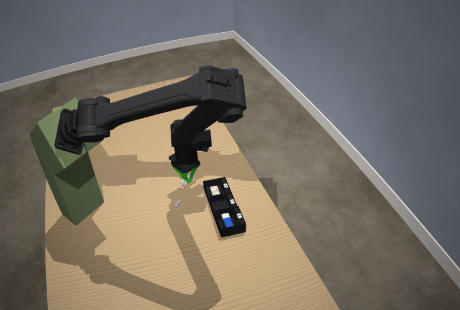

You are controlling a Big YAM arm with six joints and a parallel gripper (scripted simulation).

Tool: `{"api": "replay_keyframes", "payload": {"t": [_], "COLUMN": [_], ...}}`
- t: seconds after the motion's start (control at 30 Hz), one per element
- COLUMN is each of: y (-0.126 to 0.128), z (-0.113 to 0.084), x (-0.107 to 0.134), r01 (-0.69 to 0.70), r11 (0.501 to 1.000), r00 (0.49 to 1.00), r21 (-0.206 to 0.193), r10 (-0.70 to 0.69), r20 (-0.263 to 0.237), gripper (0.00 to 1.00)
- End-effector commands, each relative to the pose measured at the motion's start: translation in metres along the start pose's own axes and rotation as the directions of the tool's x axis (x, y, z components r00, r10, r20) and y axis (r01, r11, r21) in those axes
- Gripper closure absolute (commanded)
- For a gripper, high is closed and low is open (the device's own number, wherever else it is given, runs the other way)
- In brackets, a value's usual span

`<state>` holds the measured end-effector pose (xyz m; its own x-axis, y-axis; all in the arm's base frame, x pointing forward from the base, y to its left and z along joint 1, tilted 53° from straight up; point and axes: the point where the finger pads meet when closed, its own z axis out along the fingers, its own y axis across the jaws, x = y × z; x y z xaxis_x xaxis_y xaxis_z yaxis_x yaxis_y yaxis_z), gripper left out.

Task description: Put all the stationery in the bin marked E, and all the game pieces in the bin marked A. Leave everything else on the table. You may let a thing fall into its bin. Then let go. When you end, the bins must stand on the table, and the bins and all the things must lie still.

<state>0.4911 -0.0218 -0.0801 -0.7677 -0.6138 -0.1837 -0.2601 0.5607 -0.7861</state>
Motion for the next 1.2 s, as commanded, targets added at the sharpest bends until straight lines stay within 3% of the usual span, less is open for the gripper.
{"api": "replay_keyframes", "payload": {"t": [0.0, 0.17, 0.27, 1.17], "y": [0.007, 0.004, 0.008, 0.005], "z": [-0.022, -0.027, -0.017, -0.022], "x": [-0.001, -0.011, 0.002, -0.001], "r01": [0.003, -0.008, -0.004, -0.003], "r11": [1.0, 1.0, 1.0, 1.0], "r00": [1.0, 1.0, 1.0, 1.0], "r21": [-0.013, -0.008, -0.014, -0.009], "r10": [-0.003, 0.008, 0.004, 0.003], "r20": [0.011, 0.022, -0.01, 0.004], "gripper": [0.79, 0.79, 0.79, 0.79]}}
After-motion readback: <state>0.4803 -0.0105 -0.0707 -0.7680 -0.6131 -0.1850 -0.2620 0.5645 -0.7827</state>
